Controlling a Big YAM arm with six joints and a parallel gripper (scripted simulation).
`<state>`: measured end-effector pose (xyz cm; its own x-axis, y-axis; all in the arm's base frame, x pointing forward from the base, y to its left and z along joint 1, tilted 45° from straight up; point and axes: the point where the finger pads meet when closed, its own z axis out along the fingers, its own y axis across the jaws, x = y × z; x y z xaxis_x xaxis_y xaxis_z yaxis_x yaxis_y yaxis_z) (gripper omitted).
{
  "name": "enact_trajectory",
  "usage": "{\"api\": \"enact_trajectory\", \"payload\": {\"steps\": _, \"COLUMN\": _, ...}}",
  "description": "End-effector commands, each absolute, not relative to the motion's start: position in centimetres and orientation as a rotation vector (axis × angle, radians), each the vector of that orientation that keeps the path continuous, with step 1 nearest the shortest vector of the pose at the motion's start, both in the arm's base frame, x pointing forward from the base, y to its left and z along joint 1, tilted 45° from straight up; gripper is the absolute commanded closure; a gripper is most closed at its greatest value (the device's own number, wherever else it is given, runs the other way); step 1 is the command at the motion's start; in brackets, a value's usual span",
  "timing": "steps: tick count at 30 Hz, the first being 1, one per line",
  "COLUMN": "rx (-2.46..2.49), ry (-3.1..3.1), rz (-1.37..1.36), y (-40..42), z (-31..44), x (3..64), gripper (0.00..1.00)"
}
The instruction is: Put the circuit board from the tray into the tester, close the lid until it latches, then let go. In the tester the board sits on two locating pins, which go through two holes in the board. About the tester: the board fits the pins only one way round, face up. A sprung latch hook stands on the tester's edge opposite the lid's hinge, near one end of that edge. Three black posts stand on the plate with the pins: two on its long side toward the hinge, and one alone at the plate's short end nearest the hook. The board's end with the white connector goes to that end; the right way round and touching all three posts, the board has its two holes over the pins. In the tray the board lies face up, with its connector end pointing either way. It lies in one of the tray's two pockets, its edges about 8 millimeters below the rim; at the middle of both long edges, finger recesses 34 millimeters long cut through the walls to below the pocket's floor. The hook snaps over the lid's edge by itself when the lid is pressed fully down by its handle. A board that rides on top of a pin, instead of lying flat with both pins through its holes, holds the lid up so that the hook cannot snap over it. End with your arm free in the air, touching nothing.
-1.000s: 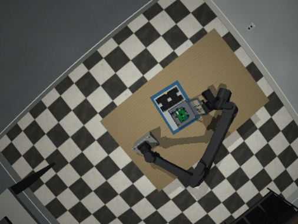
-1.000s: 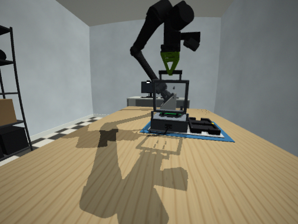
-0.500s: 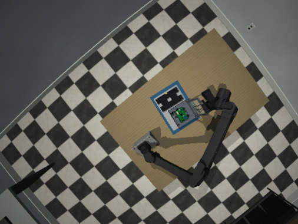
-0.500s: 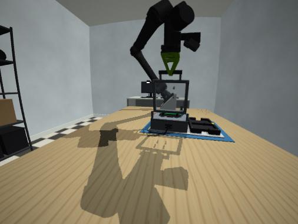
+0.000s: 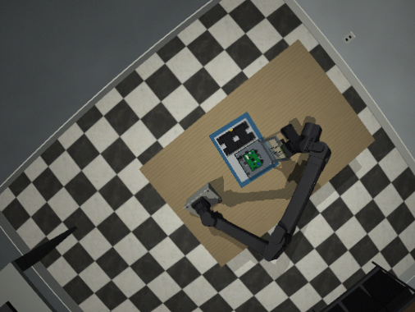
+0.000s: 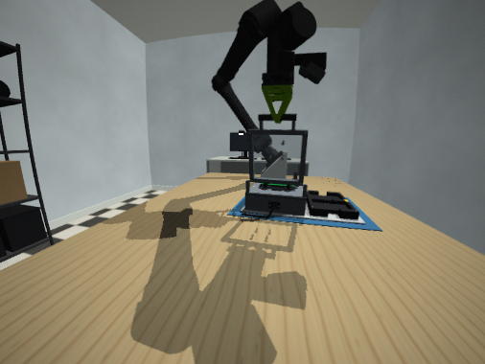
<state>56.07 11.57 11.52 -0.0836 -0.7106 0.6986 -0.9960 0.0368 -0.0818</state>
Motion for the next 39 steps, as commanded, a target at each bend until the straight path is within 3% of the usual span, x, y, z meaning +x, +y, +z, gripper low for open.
{"api": "enact_trajectory", "payload": {"steps": 1, "rx": 1.725, "ry": -1.872, "rz": 0.806, "y": 11.25, "z": 12.39, "x": 56.99, "gripper": 0.52}}
{"api": "enact_trajectory", "payload": {"steps": 29, "rx": 1.725, "ry": -1.872, "rz": 0.806, "y": 11.26, "z": 12.45, "x": 56.99, "gripper": 0.52}}
{"api": "enact_trajectory", "payload": {"steps": 30, "rx": 1.725, "ry": -1.872, "rz": 0.806, "y": 11.26, "z": 12.45, "x": 56.99, "gripper": 1.0}}
{"api": "enact_trajectory", "payload": {"steps": 39, "rx": 1.724, "ry": -1.873, "rz": 0.806, "y": 11.31, "z": 12.48, "x": 56.93, "gripper": 1.0}}
